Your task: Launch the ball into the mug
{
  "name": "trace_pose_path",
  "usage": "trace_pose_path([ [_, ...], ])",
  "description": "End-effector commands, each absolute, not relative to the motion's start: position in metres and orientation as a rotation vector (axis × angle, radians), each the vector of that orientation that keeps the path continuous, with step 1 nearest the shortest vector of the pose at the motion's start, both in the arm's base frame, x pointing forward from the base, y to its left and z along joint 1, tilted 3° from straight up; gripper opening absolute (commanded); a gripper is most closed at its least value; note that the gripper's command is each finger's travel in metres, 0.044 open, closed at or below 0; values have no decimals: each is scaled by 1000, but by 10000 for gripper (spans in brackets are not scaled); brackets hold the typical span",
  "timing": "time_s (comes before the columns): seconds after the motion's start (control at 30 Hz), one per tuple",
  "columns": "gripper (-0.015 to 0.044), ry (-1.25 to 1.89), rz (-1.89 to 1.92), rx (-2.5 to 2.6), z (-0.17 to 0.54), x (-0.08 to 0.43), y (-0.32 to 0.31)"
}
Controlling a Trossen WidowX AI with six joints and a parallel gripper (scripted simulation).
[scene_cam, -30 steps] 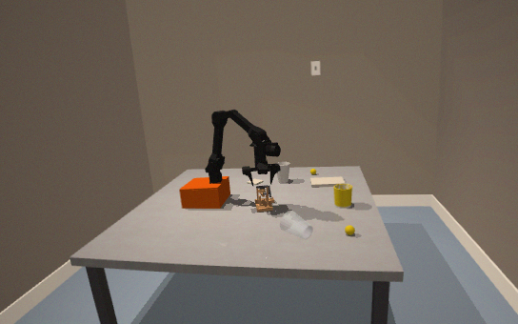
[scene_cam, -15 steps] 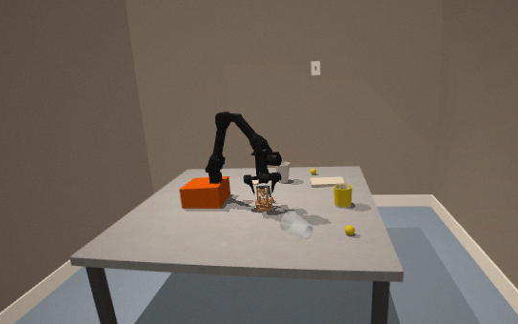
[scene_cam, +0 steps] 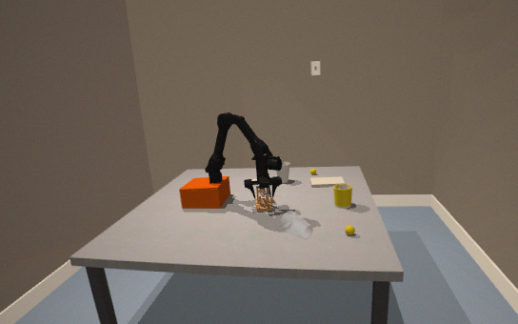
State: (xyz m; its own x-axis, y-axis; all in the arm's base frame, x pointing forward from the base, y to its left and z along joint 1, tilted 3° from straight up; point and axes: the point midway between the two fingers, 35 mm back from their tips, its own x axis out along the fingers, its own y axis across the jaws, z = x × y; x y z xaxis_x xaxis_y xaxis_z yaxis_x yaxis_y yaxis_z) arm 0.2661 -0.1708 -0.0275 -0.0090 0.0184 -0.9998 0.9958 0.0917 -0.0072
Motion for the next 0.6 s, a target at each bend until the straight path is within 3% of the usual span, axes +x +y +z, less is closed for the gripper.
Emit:
trace_pose_path([
  [0.0, 440, 1274, -1138, 1161, -35, 265, -169],
  [0.5, 440, 1274, -1138, 1161, -56, 264, -167],
  [0.57, 387, 1273, -1139, 1151, -53, 265, -169],
])
